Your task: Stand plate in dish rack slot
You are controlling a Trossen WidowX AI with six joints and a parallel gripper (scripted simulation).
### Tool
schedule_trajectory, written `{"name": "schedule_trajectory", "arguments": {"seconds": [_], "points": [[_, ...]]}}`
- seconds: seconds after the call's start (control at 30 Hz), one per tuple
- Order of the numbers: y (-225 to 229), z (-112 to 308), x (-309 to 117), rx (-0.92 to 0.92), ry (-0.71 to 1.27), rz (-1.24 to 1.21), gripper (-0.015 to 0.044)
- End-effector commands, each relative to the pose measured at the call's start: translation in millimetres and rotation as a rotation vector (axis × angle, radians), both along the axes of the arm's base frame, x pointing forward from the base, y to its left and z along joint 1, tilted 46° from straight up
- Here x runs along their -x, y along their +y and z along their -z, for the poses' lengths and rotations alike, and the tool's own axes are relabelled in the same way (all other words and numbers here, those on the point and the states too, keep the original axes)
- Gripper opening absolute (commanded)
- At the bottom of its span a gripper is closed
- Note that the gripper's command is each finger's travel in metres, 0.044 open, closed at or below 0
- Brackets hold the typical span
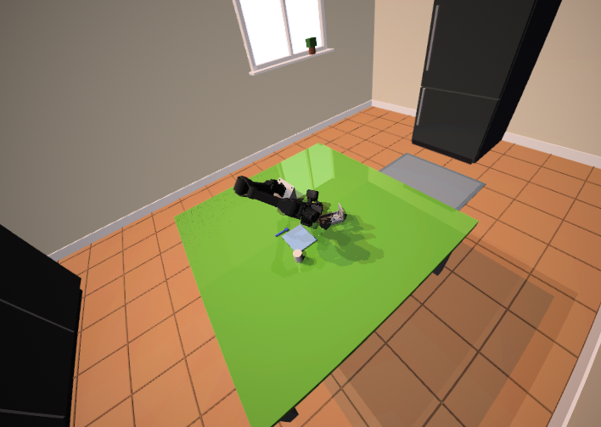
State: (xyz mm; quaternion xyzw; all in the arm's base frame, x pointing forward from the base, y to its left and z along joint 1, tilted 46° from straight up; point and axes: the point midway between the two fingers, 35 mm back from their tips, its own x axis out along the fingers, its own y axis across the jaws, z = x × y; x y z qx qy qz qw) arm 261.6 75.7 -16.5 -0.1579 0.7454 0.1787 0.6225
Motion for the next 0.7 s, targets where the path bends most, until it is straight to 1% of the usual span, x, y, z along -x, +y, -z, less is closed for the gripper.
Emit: {"name": "schedule_trajectory", "arguments": {"seconds": [0.0, 0.33, 0.67], "points": [[-2.2, 3.1, 0.9, -0.081, -0.011, -0.063, 0.0000], [-10.1, 10.0, -3.6, -0.269, -0.091, -0.232, 0.0000], [-19.0, 12.7, -9.5, -0.421, -0.233, -0.401, 0.0000]]}}
